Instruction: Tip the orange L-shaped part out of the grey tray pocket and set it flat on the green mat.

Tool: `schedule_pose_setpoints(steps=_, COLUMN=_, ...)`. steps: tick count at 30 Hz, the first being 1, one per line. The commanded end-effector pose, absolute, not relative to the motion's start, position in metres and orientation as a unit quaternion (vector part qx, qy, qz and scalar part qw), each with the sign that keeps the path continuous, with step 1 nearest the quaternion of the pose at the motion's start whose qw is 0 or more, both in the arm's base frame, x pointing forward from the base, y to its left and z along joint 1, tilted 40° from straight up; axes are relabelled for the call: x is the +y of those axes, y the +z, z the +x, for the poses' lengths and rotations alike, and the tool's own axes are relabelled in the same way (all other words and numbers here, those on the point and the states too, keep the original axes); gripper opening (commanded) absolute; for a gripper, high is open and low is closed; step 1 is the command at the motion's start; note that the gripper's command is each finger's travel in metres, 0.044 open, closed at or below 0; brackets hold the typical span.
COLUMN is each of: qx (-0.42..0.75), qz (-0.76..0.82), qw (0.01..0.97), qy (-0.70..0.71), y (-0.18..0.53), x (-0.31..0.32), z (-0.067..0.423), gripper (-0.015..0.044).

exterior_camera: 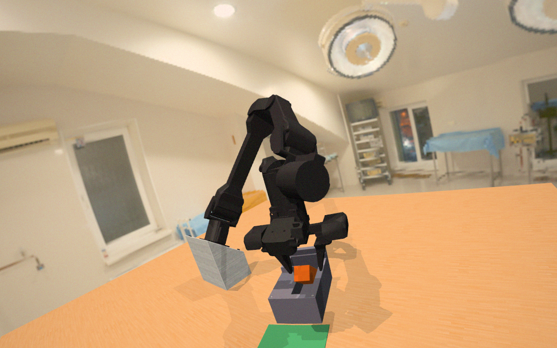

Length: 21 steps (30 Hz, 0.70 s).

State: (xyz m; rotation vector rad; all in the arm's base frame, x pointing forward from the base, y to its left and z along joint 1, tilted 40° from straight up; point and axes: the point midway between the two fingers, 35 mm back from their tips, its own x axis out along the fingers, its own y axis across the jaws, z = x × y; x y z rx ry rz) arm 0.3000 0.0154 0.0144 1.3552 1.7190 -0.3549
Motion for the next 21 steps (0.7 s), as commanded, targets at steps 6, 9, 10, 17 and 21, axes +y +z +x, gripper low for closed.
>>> schedule_pose_setpoints(steps=6, qx=0.698, qz=0.548, qw=0.437, qy=-0.146, y=0.0025, x=0.0254, z=0.2953, gripper=0.028)
schedule_pose_setpoints(steps=9, qx=0.698, qz=0.548, qw=0.437, qy=-0.146, y=0.0025, x=0.0254, z=0.2953, gripper=0.028)
schedule_pose_setpoints(steps=10, qx=0.698, qz=0.548, qw=0.437, qy=-0.146, y=0.0025, x=0.0254, z=0.2953, gripper=0.028)
schedule_pose_setpoints(steps=17, qx=0.696, qz=0.547, qw=0.444, qy=-0.143, y=0.0055, x=0.0233, z=0.2983, gripper=0.0142)
schedule_pose_setpoints(steps=21, qx=0.696, qz=0.547, qw=0.444, qy=-0.143, y=0.0055, x=0.0233, z=0.2983, gripper=0.0115)
